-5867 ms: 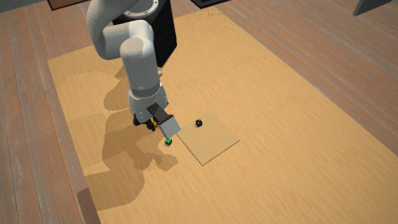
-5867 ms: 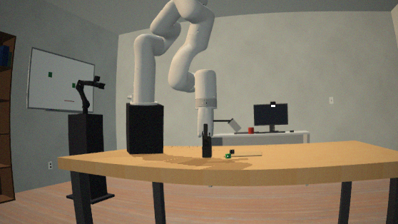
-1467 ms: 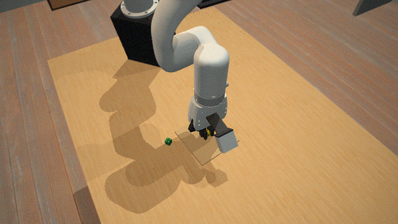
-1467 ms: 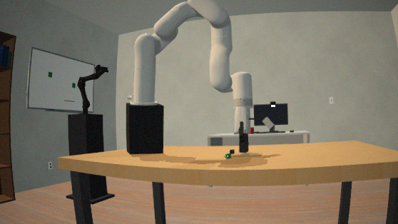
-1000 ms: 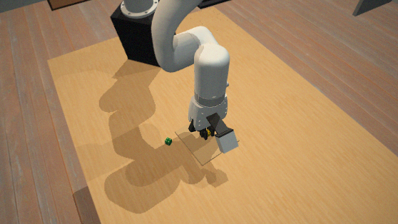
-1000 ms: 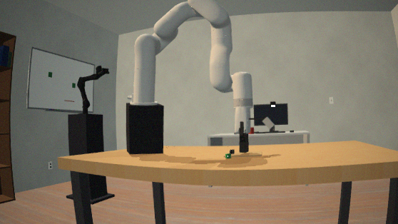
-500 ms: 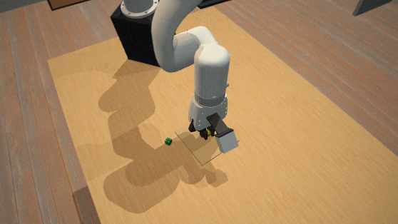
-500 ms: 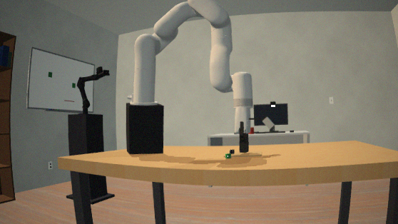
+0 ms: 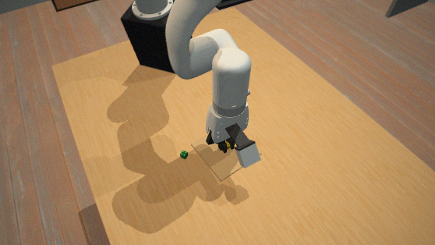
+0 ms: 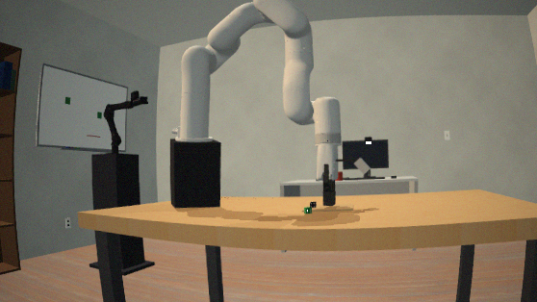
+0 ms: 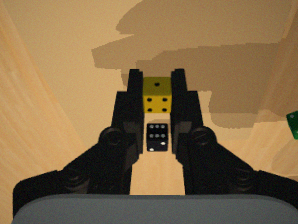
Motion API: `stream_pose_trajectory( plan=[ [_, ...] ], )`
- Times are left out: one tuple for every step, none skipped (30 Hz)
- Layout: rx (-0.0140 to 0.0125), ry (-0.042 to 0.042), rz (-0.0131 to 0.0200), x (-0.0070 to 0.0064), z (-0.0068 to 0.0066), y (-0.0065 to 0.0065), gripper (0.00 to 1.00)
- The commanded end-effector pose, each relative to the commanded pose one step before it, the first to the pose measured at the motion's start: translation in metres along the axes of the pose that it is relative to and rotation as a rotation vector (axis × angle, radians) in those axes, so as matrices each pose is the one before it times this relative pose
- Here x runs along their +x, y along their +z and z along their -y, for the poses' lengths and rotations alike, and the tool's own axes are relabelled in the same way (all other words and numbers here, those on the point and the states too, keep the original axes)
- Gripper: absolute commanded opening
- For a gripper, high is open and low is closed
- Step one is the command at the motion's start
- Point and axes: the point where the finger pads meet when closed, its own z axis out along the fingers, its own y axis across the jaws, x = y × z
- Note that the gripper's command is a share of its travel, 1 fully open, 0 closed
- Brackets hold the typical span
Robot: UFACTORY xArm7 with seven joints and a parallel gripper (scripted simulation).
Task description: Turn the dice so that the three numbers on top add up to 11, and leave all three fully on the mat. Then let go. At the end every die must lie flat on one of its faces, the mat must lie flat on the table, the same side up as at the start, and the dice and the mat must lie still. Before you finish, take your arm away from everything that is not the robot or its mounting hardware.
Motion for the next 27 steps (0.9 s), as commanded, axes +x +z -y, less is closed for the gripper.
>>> stream_pose_trajectory(
  plan=[
    [0.00045,0.00005,-0.00326,0.00151,0.00018,-0.00031,0.11],
    [0.00000,0.00000,0.00000,0.00000,0.00000,0.00025,0.11],
    [0.00000,0.00000,0.00000,0.00000,0.00000,0.00027,0.11],
    [0.00000,0.00000,0.00000,0.00000,0.00000,0.00028,0.11],
    [0.00000,0.00000,0.00000,0.00000,0.00000,0.00028,0.11],
    [0.00000,0.00000,0.00000,0.00000,0.00000,0.00027,0.11],
    [0.00000,0.00000,0.00000,0.00000,0.00000,0.00025,0.11],
    [0.00000,0.00000,0.00000,0.00000,0.00000,0.00023,0.11],
    [0.00000,0.00000,0.00000,0.00000,0.00000,0.00021,0.11],
    [0.00000,0.00000,0.00000,0.00000,0.00000,0.00017,0.11],
    [0.00000,0.00000,0.00000,0.00000,0.00000,0.00000,0.11],
    [0.00000,0.00000,0.00000,0.00000,0.00000,0.00000,0.11],
    [0.00000,0.00000,0.00000,0.00000,0.00000,0.00014,0.11],
    [0.00000,0.00000,0.00000,0.00000,0.00000,0.00010,0.11],
    [0.00000,0.00000,0.00000,0.00000,0.00000,0.00007,0.11],
    [0.00000,0.00000,0.00000,0.00000,0.00000,0.00004,0.11],
    [0.00000,0.00000,0.00000,0.00000,0.00000,0.00002,0.11],
    [0.00000,0.00000,0.00000,0.00000,0.00000,0.00000,0.11],
    [0.00000,0.00000,0.00000,0.00000,0.00000,0.00000,0.11],
    [0.00000,0.00000,0.00000,0.00000,0.00000,0.00000,0.11],
    [0.00000,0.00000,0.00000,0.00000,0.00000,0.00000,0.11],
    [0.00000,0.00000,0.00000,0.00000,0.00000,0.00000,0.11],
    [0.00000,0.00000,0.00000,0.00000,0.00000,0.00000,0.11],
    [0.00000,0.00000,0.00000,0.00000,0.00000,0.00000,0.11],
    [0.00000,0.00000,0.00000,0.00000,0.00000,0.00000,0.11],
    [0.00000,0.00000,0.00000,0.00000,0.00000,0.00000,0.11],
    [0.00000,0.00000,0.00000,0.00000,0.00000,0.00000,0.11]
  ],
)
